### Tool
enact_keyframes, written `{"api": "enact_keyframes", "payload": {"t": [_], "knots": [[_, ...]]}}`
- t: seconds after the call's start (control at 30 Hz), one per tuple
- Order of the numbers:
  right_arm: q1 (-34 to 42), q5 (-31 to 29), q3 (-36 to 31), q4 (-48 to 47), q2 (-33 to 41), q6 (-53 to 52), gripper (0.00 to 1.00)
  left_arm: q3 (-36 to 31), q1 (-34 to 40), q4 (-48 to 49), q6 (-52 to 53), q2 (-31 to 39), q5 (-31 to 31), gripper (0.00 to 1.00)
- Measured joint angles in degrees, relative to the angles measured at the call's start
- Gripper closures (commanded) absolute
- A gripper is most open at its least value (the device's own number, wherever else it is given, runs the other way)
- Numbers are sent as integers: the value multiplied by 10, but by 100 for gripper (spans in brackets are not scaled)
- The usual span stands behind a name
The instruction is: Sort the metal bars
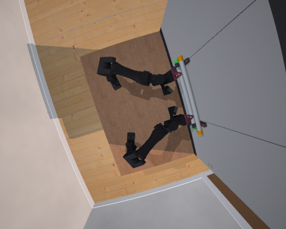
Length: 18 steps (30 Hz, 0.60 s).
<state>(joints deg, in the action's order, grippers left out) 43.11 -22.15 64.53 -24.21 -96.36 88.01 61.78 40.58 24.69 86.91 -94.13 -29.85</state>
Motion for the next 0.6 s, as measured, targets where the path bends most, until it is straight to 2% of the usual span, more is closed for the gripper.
{"api": "enact_keyframes", "payload": {"t": [0.6], "knots": [[-1, 0, 8, 2, -1, 0, 100, 7, -1, 0, 1, 0, 0, 100]]}}
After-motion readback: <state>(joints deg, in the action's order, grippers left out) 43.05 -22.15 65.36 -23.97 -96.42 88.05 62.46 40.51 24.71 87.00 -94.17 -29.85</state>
